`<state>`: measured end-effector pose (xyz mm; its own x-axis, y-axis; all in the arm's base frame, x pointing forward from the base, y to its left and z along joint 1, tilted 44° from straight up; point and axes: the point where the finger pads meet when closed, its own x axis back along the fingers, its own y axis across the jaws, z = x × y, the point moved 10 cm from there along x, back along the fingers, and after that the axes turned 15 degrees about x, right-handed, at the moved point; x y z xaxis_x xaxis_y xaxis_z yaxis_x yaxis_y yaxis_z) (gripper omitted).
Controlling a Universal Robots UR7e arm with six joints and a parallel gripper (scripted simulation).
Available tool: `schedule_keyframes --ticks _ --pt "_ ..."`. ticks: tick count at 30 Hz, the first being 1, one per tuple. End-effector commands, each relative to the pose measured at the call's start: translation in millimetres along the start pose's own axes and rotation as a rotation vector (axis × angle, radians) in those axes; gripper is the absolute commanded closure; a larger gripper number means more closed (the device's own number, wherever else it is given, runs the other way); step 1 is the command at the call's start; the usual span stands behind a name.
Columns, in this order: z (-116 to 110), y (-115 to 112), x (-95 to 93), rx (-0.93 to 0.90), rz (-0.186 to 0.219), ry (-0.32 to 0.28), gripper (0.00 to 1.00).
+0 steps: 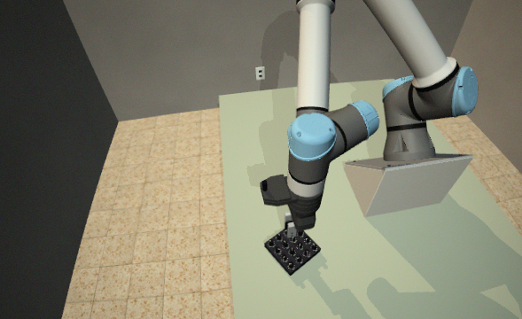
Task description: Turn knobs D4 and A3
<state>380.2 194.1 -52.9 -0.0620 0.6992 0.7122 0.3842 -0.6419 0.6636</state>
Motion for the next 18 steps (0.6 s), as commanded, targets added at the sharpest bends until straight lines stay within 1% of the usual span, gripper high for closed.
schedule_keyframes --ticks 1,8,10,12,18 --pt "-0.7 -4.4 1.5 0.156 0.005 0.007 0.54" --pt "-2.5 -11.5 3.1 0.364 0.004 0.007 0.54" --pt "-2.5 -11.5 3.1 0.364 0.004 0.007 0.54" --pt "-3.6 -14.7 3.8 0.456 0.004 0.008 0.54" --pt "-6.4 -20.6 5.1 0.634 0.003 0.008 0.54"
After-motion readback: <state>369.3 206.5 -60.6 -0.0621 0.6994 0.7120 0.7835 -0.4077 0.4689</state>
